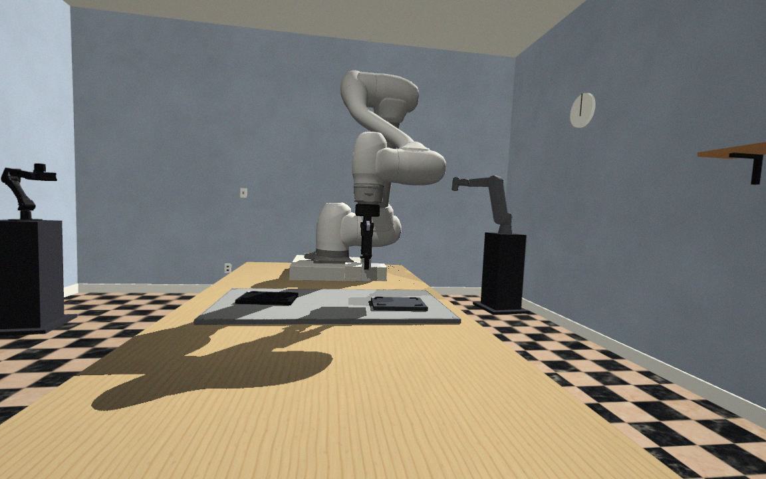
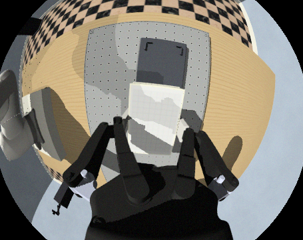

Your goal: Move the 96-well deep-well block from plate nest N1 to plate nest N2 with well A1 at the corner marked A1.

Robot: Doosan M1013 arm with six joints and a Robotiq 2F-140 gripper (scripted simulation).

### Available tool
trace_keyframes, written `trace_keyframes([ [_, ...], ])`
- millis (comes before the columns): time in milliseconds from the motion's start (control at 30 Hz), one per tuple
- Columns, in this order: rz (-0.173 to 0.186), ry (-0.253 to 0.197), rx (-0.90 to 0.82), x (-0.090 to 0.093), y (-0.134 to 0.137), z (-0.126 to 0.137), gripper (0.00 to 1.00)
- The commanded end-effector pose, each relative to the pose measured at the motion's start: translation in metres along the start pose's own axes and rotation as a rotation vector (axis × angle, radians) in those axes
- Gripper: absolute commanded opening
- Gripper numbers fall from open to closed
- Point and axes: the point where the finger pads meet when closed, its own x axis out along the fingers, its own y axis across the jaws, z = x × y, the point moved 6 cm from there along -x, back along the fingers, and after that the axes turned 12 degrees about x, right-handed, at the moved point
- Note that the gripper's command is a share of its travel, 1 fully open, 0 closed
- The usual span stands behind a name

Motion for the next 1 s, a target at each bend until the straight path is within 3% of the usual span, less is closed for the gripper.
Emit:
trace_keyframes([
  [0, 0.0, 0.0, 0.0, 0.0, -0.001, -0.008, 0.0],
  [967, 0.0, 0.0, 0.0, 0.0, -0.01, -0.097, 0.0],
])
